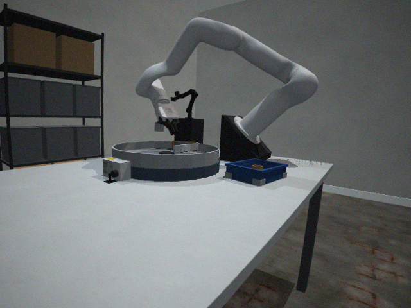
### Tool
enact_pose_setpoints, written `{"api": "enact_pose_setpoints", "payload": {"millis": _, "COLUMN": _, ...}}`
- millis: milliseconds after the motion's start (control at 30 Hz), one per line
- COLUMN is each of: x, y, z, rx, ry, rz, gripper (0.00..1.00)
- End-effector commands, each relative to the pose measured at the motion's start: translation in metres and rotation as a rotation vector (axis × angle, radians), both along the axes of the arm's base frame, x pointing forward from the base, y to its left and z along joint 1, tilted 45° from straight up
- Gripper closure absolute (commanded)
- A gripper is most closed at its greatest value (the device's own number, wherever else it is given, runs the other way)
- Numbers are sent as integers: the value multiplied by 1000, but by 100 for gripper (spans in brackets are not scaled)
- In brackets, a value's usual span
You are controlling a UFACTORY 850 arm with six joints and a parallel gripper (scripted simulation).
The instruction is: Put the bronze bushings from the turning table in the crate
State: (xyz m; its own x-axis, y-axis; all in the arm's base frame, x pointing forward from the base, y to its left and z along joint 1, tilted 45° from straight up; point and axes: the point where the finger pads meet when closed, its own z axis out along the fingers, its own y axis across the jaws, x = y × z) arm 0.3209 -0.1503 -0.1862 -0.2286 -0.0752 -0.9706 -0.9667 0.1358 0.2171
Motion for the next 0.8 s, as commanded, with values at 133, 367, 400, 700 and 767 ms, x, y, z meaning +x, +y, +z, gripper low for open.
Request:
{"api": "enact_pose_setpoints", "payload": {"millis": 133, "x": 1, "y": -1, "z": 0, "rx": -2, "ry": -1, "rz": -1, "gripper": 90}}
{"api": "enact_pose_setpoints", "payload": {"millis": 367, "x": 1, "y": -1, "z": 0, "rx": -1, "ry": -1, "rz": -1, "gripper": 90}}
{"api": "enact_pose_setpoints", "payload": {"millis": 400, "x": 1, "y": -1, "z": 0, "rx": -1, "ry": -1, "rz": -1, "gripper": 90}}
{"api": "enact_pose_setpoints", "payload": {"millis": 700, "x": 1, "y": -1, "z": 0, "rx": -1, "ry": -1, "rz": -1, "gripper": 90}}
{"api": "enact_pose_setpoints", "payload": {"millis": 767, "x": 1, "y": 0, "z": -1, "rx": -1, "ry": -1, "rz": -1, "gripper": 90}}
